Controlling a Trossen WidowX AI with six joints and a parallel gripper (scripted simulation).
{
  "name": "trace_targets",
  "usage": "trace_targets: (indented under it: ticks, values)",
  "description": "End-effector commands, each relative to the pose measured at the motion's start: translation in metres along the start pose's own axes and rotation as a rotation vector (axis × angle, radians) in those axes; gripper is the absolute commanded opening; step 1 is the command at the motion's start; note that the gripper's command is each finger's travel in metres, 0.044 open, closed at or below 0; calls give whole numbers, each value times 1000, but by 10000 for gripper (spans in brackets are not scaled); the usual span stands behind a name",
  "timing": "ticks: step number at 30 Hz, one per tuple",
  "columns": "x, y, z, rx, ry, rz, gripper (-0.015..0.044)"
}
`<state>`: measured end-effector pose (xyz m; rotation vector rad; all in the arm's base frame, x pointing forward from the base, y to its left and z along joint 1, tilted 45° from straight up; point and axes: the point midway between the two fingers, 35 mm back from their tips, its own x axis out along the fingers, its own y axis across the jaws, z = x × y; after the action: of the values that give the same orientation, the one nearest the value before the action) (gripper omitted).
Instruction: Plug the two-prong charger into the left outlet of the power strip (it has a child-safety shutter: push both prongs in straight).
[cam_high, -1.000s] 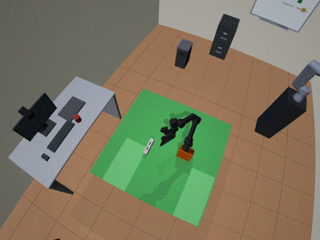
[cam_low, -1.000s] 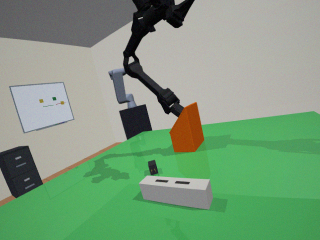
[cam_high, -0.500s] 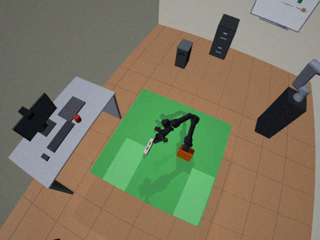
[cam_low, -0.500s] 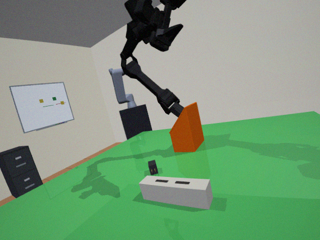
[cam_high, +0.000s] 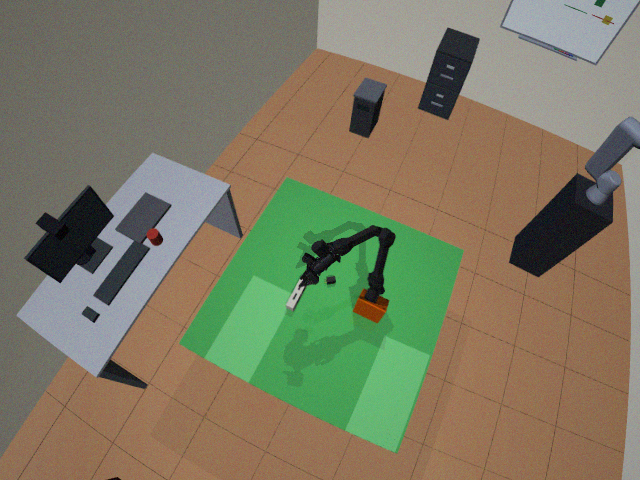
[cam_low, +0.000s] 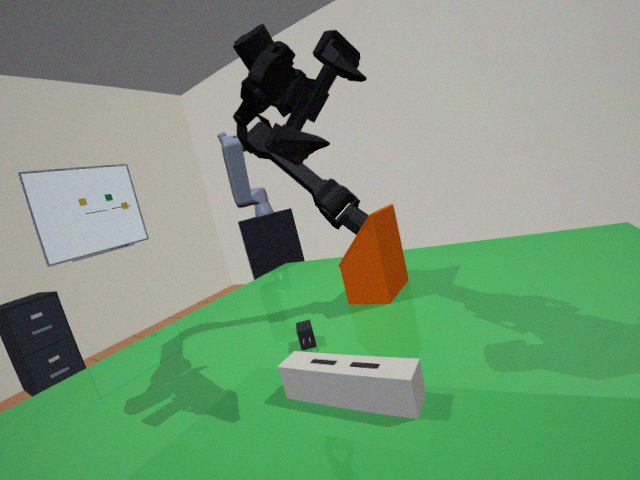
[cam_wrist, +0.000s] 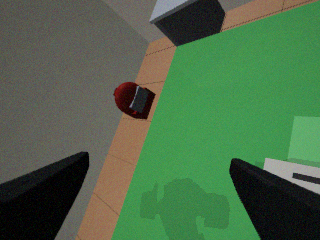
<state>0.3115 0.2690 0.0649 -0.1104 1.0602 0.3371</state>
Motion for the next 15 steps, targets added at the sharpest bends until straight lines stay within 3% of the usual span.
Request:
trace_targets:
  ticks: [1, 15]
  values:
    - [10, -37, -6, -42, 33, -106, 440]
    - [19, -141, -37, -175, 192, -387, 440]
